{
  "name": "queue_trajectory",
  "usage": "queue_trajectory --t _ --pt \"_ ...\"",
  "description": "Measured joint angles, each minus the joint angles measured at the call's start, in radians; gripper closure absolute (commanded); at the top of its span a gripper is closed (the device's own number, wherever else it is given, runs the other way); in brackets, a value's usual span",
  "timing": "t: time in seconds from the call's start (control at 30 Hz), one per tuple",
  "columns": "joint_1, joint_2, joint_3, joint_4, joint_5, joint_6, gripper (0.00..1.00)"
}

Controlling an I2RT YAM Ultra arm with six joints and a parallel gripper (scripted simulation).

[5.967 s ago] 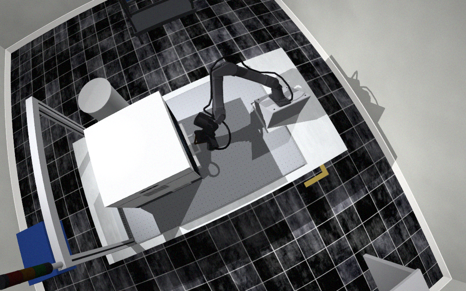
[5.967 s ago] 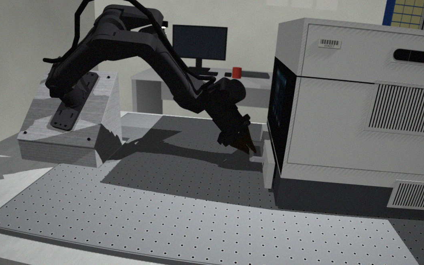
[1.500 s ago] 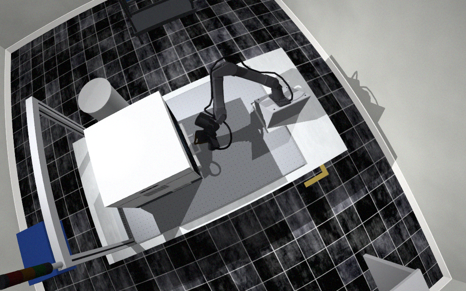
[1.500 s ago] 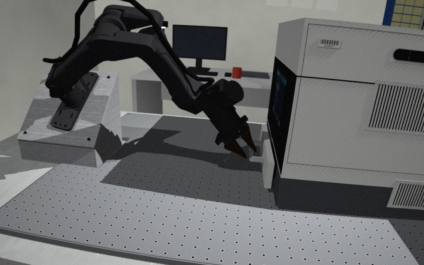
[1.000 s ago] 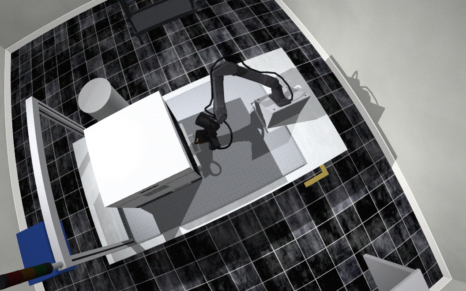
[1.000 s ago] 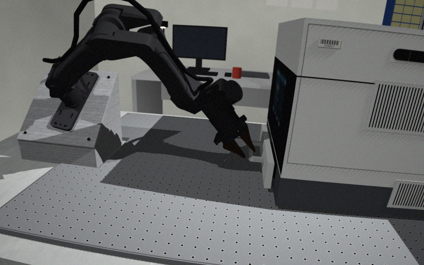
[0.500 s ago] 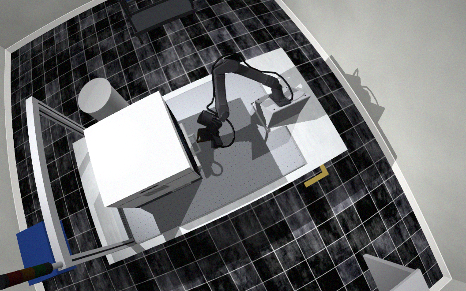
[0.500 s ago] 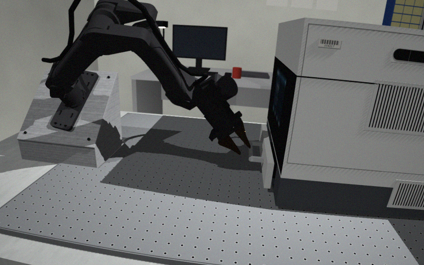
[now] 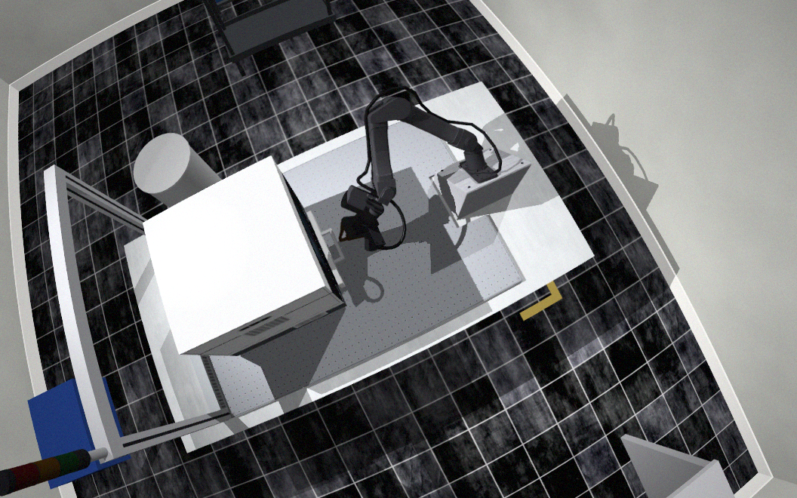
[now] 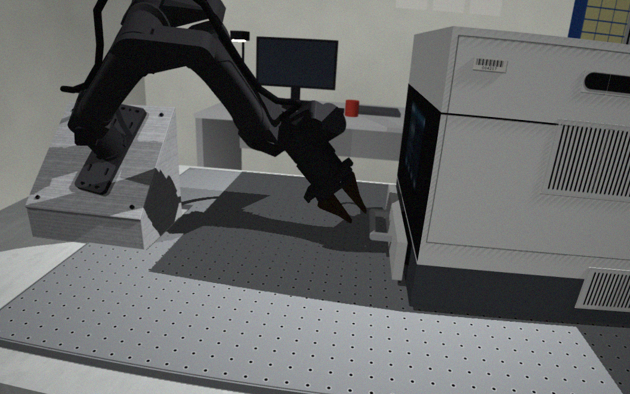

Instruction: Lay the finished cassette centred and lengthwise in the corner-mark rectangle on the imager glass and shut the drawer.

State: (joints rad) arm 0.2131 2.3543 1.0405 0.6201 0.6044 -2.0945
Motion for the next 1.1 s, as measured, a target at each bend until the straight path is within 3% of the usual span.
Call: queue_trajectory --t 0.77,1.1 --pt "0.038 -0.079 -0.097 0.016 0.031 0.0 0.65" --pt "0.043 -0.089 -0.098 0.015 0.031 0.0 0.65"
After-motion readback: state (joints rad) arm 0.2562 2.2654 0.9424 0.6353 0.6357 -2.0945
